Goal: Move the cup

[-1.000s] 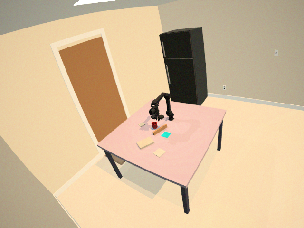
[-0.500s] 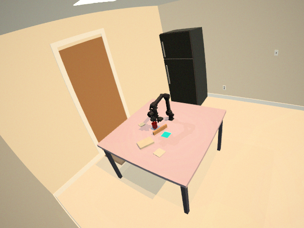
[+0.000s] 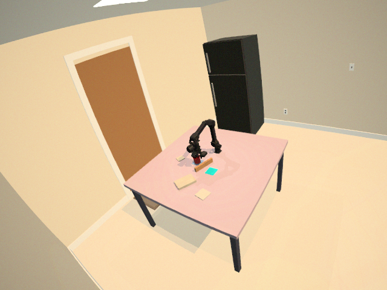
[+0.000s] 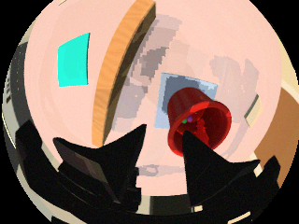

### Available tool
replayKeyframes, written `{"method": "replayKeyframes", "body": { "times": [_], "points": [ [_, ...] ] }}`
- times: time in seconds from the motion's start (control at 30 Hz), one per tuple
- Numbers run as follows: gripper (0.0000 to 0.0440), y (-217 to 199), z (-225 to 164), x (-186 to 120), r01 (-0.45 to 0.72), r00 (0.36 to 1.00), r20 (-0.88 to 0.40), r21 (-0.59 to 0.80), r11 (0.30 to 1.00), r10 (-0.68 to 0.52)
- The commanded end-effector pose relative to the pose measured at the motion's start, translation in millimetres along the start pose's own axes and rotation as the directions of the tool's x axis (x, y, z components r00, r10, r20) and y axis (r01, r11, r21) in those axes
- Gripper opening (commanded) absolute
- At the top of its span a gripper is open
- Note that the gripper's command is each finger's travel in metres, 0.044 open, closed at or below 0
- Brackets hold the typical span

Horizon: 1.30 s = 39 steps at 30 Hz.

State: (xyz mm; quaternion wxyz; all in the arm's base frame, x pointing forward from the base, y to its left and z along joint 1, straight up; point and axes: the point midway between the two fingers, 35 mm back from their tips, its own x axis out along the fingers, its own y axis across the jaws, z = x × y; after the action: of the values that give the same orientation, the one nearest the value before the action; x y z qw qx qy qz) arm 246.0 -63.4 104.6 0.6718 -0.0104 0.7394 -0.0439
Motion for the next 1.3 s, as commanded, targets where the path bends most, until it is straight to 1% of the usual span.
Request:
{"method": "replayKeyframes", "body": {
  "times": [0.0,0.3,0.47,0.57,0.87,1.27],
  "points": [
    [0.0186,-2.8,-0.5,13.3,-0.001,1.000,-0.019,-0.031,1.000,0.000],
    [0.0183,-4.5,-2.6,42.3,-0.026,0.999,-0.042,-0.135,0.991,0.020],
    [0.0065,-6.1,-4.9,53.7,-0.032,0.998,-0.052,-0.213,0.976,0.021],
    [0.0000,-7.4,-4.6,55.2,-0.033,0.998,-0.052,-0.253,0.967,0.021],
    [0.0000,-9.4,3.6,43.8,-0.028,0.999,-0.026,-0.351,0.936,0.020],
    [0.0000,-4.1,18.2,13.5,-0.009,0.999,0.027,-0.420,0.907,0.022]
  ]
}}
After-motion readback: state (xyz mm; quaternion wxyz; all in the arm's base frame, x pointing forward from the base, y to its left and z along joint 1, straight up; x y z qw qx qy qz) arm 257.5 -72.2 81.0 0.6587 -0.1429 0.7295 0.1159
